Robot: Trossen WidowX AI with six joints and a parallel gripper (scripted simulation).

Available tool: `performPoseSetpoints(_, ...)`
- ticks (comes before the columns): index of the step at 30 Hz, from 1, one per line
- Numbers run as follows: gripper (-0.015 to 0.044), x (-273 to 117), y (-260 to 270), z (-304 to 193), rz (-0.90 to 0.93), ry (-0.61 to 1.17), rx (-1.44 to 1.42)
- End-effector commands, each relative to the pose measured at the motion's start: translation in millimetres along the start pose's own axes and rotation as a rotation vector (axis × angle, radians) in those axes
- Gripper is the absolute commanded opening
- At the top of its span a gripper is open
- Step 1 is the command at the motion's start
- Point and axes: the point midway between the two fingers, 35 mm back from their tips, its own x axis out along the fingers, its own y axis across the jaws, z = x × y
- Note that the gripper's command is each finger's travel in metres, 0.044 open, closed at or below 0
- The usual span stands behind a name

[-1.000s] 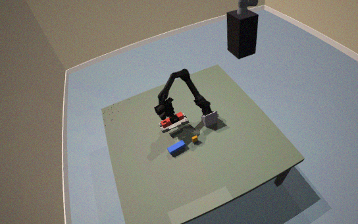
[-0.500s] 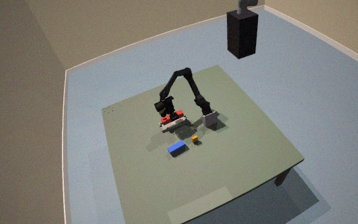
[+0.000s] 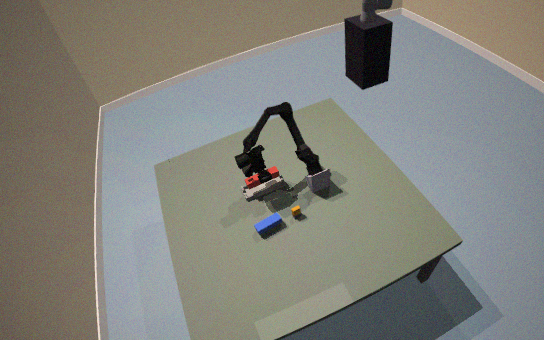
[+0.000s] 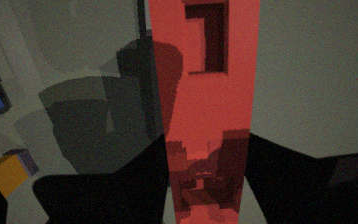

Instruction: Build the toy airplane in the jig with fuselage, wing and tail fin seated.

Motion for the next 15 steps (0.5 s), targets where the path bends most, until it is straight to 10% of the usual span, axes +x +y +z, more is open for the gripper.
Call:
performPoseSetpoints(1, 0.0197, -0.2, -1.4, 0.2, -0.006, -0.003, 0.000)
performPoseSetpoints(15, 0.0197, 7.0, -1.5, 0.7, -0.006, -0.003, 0.000)
